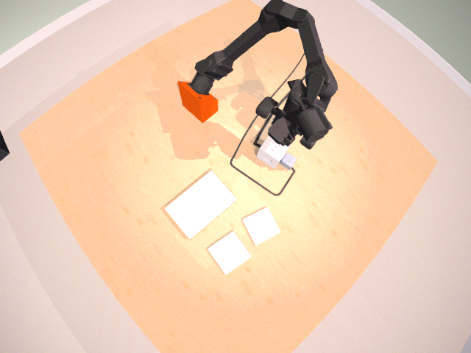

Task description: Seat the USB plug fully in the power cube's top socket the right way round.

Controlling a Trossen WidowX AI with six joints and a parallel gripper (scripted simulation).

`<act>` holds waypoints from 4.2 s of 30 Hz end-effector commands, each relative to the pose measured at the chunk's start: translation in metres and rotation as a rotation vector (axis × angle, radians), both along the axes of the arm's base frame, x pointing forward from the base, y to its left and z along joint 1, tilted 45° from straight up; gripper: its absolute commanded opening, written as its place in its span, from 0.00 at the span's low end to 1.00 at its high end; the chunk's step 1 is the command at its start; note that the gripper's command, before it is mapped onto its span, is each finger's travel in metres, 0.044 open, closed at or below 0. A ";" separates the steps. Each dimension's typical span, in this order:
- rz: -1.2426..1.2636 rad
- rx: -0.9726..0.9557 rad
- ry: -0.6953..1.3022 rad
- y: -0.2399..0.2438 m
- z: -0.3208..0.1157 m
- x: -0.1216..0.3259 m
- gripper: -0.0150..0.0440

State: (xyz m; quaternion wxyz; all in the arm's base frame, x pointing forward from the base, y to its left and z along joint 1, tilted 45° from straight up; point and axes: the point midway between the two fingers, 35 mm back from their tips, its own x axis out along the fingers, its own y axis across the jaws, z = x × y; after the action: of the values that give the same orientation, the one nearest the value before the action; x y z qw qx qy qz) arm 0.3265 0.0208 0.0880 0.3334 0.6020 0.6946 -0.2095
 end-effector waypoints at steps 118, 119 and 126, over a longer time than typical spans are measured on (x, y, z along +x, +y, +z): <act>2.220 0.168 -2.163 0.001 -0.001 -0.001 0.25; 2.230 0.168 -2.172 0.001 -0.001 -0.001 0.25; 2.233 0.169 -2.176 0.001 -0.001 -0.001 0.25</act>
State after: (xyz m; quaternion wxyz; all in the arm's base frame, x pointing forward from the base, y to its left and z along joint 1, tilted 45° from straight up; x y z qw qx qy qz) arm 0.3261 0.0211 0.0876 0.6072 -0.3234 0.2201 0.6916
